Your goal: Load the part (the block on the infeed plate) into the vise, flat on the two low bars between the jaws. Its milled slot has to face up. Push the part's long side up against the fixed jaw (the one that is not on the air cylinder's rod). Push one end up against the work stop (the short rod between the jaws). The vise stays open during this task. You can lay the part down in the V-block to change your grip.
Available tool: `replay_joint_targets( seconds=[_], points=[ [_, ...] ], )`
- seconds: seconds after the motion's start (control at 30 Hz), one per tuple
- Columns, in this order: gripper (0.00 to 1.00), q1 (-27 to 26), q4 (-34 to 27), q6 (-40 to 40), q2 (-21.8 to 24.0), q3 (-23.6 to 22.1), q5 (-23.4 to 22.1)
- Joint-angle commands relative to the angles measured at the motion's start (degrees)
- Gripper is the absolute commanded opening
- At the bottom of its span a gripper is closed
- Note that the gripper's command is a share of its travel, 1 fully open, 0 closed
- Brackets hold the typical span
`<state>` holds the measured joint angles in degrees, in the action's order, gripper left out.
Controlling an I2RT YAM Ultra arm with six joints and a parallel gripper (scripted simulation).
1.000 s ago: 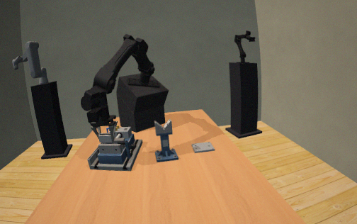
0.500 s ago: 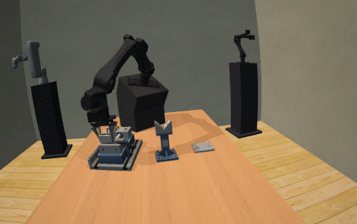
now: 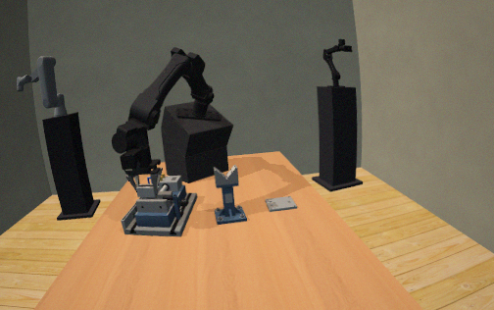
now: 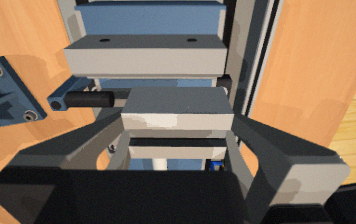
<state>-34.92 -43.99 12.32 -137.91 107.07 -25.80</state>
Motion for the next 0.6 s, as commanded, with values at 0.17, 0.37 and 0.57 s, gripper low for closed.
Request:
replay_joint_targets(
  seconds=[0.17,0.37,0.57],
  points=[
    [0.0,-0.9,0.5,-0.4,2.0,0.1,0.2],
    [0.0,-0.9,0.6,-0.4,2.0,0.1,0.2],
    [0.0,-0.6,1.1,-0.6,1.9,0.1,0.3]
  ],
)
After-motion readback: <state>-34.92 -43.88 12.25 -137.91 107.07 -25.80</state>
